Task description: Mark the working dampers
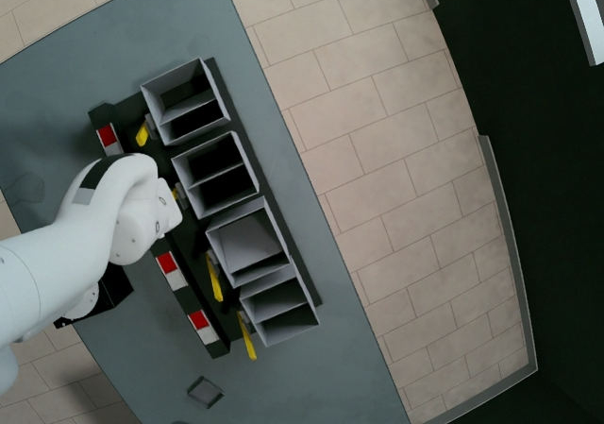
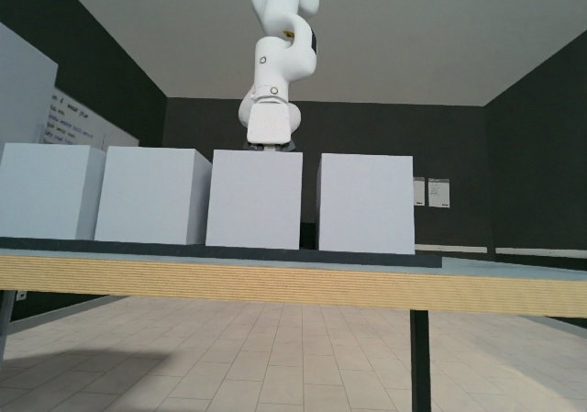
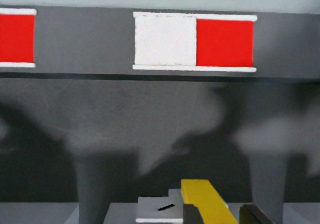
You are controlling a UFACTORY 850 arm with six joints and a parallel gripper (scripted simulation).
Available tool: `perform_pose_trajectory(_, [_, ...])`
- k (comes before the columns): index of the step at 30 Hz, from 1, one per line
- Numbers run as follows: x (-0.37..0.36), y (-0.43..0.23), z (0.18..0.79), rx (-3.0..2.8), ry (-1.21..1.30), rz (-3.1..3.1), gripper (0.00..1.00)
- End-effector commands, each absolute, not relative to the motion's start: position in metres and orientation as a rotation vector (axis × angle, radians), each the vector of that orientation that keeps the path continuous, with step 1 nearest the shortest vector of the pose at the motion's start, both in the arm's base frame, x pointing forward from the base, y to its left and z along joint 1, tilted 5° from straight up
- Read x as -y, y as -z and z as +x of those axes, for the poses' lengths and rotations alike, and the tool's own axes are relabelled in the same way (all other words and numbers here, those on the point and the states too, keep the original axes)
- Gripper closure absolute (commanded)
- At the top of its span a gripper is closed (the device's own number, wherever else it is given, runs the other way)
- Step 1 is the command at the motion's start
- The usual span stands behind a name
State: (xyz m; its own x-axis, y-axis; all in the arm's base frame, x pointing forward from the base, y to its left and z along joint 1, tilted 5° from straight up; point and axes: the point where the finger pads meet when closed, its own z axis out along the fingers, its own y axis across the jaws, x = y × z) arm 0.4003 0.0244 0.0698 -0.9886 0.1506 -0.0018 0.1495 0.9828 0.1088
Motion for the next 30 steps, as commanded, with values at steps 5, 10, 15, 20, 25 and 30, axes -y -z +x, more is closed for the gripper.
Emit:
perform_pose_trajectory(5, [-0.0232, -0.0701, 0.4009, -3.114, -0.189, 0.236, 0.81])
perform_pose_trajectory(10, [-0.0223, -0.07, 0.4007, -3.112, -0.204, 0.235, 0.81])
perform_pose_trajectory(15, [-0.0216, -0.0699, 0.4005, -3.111, -0.214, 0.235, 0.81])
perform_pose_trajectory(20, [-0.0204, -0.0697, 0.4005, -3.108, -0.234, 0.235, 0.81])
perform_pose_trajectory(25, [-0.0188, -0.0694, 0.4001, -3.106, -0.259, 0.235, 0.81])
perform_pose_trajectory(30, [-0.0178, -0.0693, 0.4001, -3.103, -0.275, 0.235, 0.81])
